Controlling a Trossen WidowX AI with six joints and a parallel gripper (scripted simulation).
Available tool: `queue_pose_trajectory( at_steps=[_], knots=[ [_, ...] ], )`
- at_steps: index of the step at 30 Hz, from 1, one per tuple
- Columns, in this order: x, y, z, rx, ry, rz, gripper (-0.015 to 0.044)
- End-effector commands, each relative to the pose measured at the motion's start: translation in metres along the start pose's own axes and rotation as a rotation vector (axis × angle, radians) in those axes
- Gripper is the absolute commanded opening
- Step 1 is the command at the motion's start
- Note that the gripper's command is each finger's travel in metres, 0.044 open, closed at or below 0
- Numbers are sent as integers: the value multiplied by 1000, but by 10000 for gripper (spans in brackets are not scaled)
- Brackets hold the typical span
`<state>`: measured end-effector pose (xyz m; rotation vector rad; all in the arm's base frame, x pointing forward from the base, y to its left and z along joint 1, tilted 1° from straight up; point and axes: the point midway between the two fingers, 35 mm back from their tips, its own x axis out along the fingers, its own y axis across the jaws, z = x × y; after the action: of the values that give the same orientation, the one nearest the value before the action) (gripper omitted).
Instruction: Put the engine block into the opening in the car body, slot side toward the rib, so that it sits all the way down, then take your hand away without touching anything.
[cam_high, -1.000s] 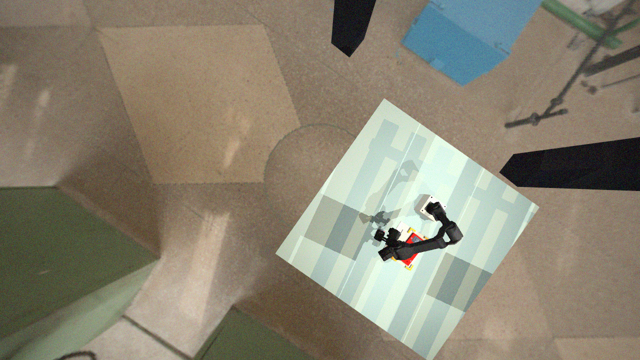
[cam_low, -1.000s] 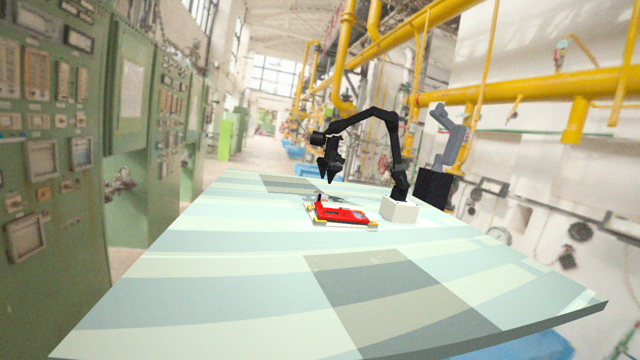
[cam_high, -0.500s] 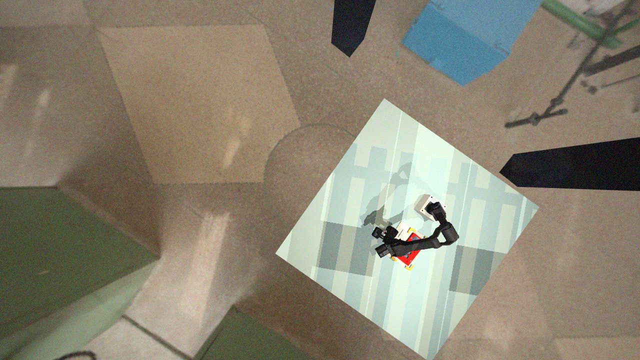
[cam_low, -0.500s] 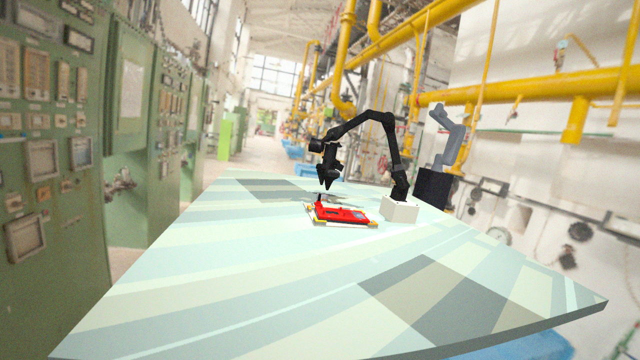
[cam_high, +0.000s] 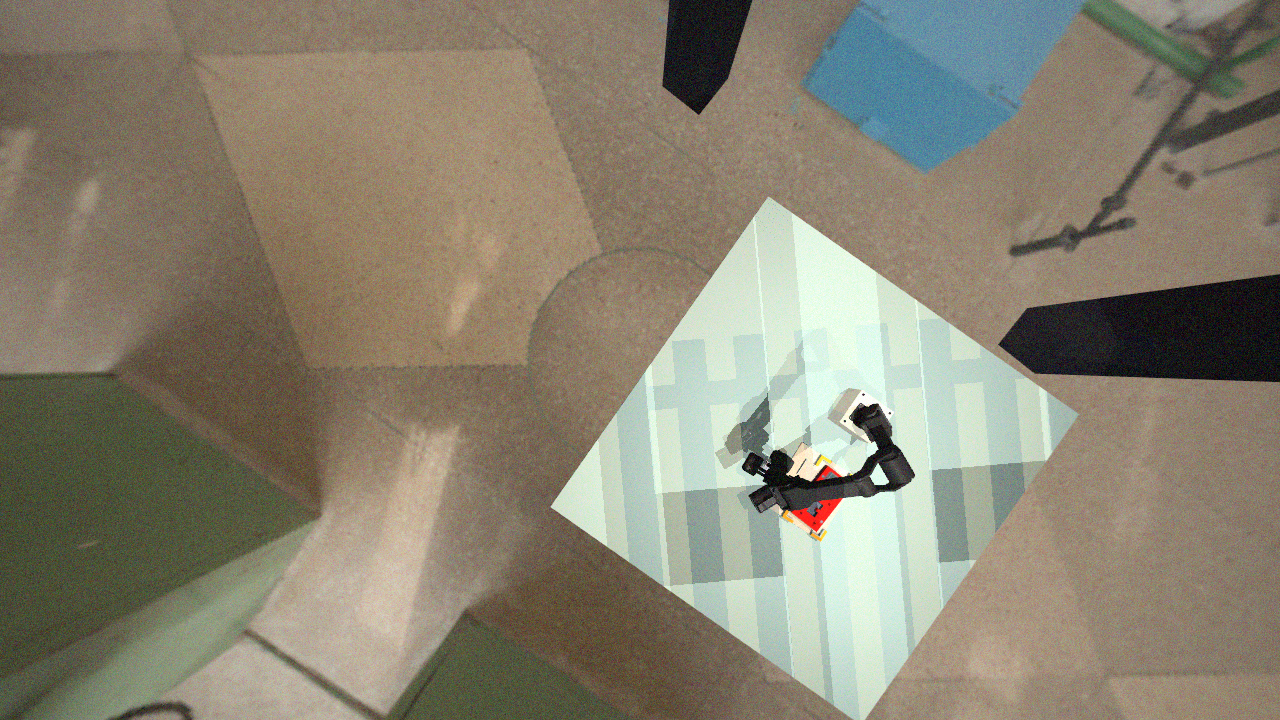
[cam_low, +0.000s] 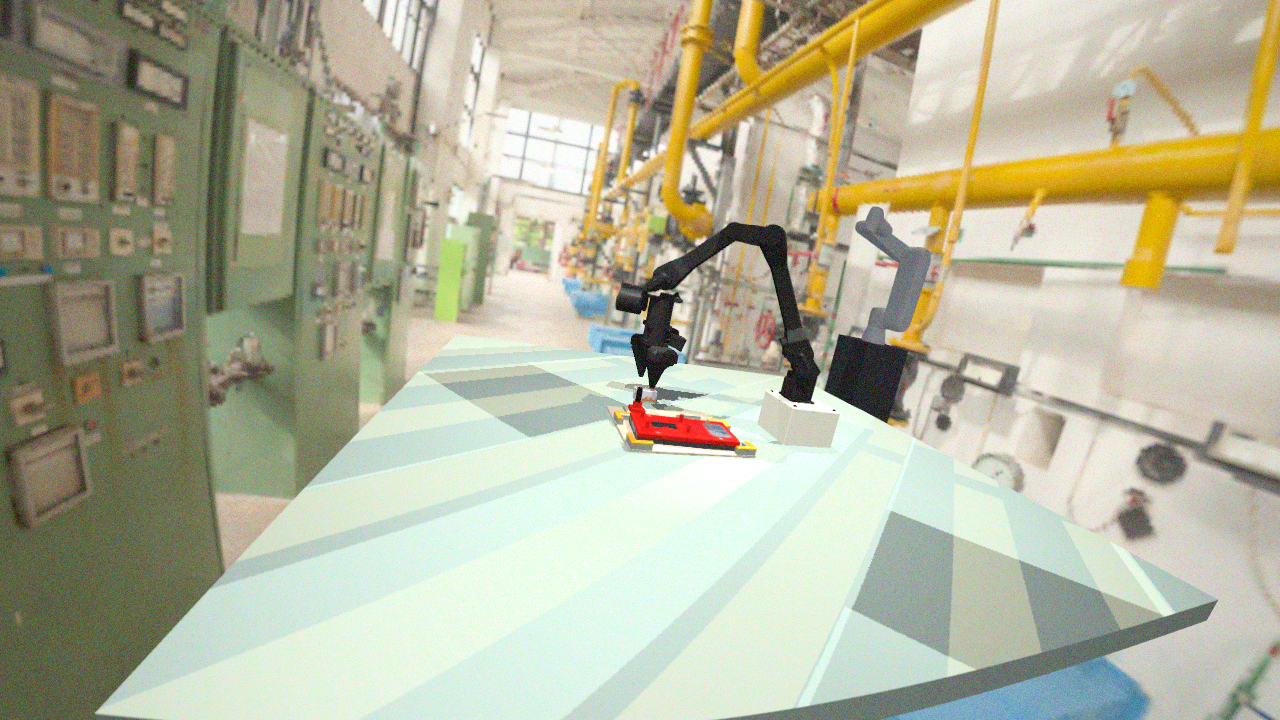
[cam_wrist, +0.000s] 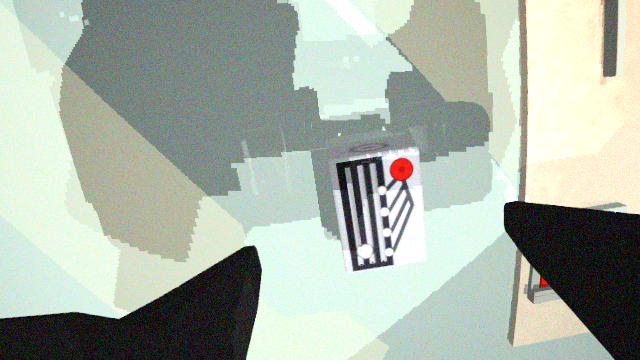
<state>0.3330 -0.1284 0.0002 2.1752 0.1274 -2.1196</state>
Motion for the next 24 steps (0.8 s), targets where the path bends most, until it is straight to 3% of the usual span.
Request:
queue_pose_trajectory(
  at_steps=[1, 14, 24],
  knots=[
    [9, -2, 2, 4, -6, -9, 440],
    [27, -3, 1, 4, -6, -9, 440],
    [27, -3, 1, 4, -6, -9, 177]
  ],
)
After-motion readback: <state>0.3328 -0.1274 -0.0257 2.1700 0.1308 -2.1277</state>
